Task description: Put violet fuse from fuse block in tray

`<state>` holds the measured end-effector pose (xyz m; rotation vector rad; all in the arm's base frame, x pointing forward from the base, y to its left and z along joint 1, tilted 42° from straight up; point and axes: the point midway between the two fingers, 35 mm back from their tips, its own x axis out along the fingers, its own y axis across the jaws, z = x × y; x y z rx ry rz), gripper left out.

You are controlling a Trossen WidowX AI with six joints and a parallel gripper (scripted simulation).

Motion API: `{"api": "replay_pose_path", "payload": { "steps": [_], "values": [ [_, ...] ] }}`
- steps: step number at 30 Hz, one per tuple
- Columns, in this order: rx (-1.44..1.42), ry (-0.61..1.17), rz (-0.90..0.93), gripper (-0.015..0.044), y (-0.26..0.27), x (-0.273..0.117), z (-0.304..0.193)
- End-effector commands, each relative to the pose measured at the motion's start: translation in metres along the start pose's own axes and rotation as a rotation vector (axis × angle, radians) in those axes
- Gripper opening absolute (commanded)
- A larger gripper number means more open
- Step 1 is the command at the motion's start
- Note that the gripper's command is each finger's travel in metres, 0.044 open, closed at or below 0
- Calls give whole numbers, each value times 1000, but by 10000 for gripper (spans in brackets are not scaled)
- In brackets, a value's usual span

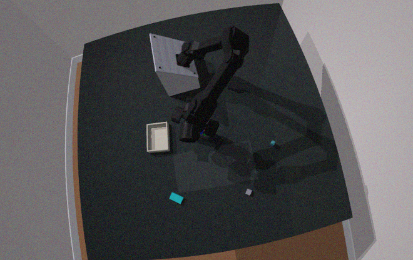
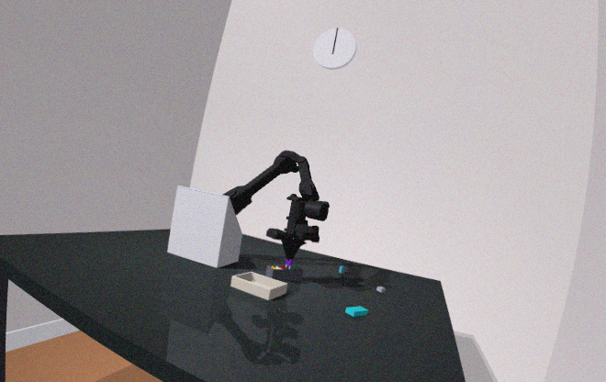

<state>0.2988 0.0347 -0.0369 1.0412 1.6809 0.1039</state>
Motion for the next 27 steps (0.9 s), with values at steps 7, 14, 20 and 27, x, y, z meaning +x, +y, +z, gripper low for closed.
{"api": "replay_pose_path", "payload": {
  "steps": [7, 14, 20, 27],
  "values": [
    [-3, 0, -4, 0, 0, -6, 0],
    [-3, -1, -4, 0, 0, -17, 0],
    [-3, -1, -4, 0, 0, -26, 0],
    [-2, -5, -7, 0, -10, -29, 11]
  ]
}}
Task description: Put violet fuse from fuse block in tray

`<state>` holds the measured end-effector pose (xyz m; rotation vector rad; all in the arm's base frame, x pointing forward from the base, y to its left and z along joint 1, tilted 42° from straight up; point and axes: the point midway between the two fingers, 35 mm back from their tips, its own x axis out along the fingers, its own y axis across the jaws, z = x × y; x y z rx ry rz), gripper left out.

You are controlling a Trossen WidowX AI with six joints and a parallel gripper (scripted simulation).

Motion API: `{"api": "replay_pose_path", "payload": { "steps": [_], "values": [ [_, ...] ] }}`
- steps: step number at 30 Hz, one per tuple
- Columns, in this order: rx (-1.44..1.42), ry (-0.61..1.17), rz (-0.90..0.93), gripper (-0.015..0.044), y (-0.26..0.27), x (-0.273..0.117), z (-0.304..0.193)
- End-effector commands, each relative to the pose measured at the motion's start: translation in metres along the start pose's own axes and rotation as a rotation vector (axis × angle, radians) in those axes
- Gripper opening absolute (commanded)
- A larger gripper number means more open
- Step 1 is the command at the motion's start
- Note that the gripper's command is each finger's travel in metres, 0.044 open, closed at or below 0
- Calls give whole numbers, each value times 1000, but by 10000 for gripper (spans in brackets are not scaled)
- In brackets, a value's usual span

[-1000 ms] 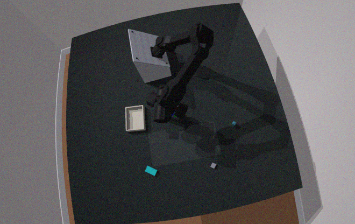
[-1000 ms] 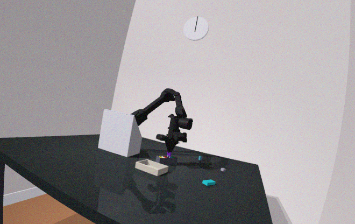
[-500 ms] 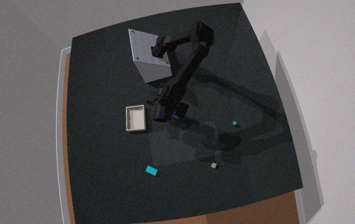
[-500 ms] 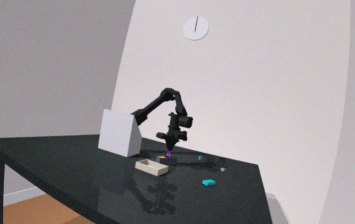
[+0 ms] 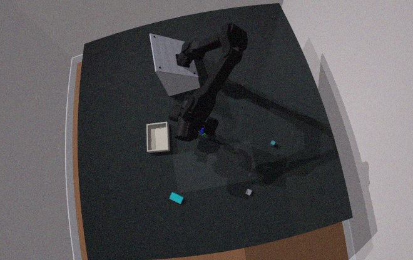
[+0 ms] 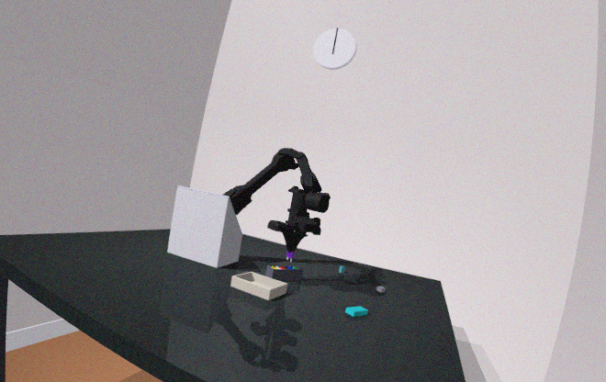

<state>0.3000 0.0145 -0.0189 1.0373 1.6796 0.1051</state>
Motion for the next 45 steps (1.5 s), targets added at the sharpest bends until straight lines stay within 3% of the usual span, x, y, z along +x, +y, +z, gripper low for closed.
{"api": "replay_pose_path", "payload": {
  "steps": [1, 30, 45],
  "values": [
    [2, -5, -7, 0, -12, -3, 13],
    [-1, -9, -13, 0, -158, -5, 98],
    [-1, -9, -12, 0, -162, 10, 99]
  ]
}}
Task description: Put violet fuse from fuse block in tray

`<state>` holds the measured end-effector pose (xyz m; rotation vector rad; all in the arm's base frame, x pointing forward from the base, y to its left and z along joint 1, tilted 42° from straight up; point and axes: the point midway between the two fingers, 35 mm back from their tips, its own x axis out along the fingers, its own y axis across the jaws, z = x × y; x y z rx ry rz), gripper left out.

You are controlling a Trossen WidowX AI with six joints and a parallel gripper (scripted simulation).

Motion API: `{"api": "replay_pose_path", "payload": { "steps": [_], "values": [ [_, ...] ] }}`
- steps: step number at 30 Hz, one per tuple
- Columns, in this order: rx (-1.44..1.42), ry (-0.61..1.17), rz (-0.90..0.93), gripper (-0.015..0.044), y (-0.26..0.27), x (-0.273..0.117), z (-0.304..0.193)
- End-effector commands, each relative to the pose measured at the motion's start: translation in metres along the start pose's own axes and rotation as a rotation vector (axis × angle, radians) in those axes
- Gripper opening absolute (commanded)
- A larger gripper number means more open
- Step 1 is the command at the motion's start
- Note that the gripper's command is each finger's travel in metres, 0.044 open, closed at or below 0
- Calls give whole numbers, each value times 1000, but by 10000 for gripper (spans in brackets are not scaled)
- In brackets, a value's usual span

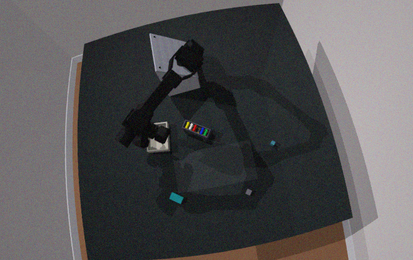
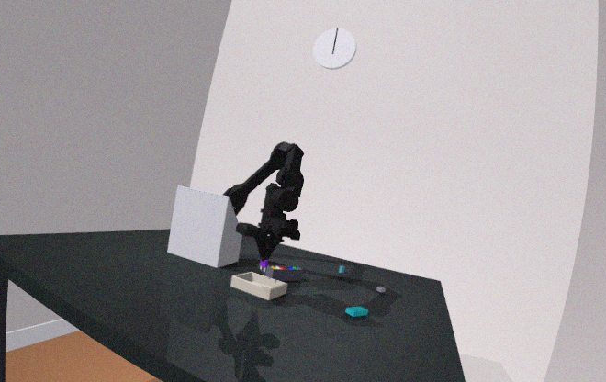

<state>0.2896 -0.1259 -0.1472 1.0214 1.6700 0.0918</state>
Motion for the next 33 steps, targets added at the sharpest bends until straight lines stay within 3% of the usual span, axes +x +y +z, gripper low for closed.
{"api": "replay_pose_path", "payload": {
  "steps": [1, 21, 33],
  "values": [
    [3, 8, 1, 0, 0, 10, -1],
    [3, 9, 2, 0, 0, 35, -2],
    [-2, 4, -1, 315, -1, 31, -1]
  ]
}}
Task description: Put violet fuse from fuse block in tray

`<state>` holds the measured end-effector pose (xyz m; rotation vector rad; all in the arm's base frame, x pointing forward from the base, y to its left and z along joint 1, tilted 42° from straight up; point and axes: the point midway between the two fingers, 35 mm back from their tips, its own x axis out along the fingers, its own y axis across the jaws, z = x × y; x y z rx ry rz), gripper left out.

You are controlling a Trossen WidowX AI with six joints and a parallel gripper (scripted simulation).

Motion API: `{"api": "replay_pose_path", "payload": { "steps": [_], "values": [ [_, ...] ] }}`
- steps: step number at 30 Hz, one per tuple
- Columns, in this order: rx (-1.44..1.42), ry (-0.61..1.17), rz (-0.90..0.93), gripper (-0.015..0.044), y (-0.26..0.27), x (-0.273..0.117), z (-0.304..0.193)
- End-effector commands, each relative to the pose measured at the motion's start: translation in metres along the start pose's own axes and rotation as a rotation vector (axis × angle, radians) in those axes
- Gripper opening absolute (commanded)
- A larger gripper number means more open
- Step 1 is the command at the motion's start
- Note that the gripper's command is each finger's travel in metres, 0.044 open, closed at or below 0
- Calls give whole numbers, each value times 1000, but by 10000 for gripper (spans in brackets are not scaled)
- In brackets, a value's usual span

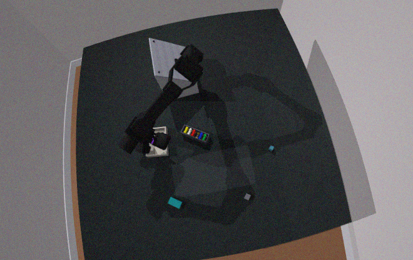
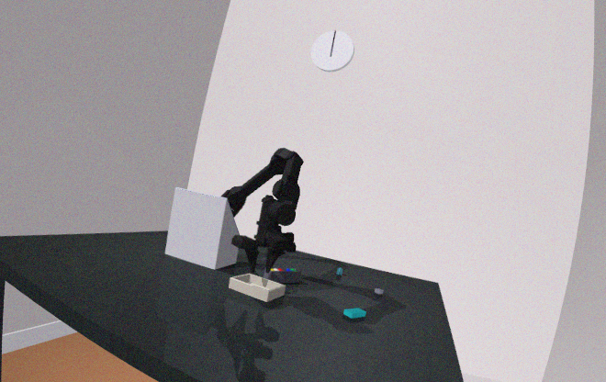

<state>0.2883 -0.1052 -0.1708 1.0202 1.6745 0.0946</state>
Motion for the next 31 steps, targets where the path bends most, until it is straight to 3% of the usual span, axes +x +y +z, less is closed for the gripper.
{"api": "replay_pose_path", "payload": {
  "steps": [1, 5, 31],
  "values": [
    [0, 0, 0, 330, 0, -3, 0],
    [4, 3, 1, 330, 0, -37, -1],
    [8, 0, 5, 330, 0, -36, 0]
  ]
}}
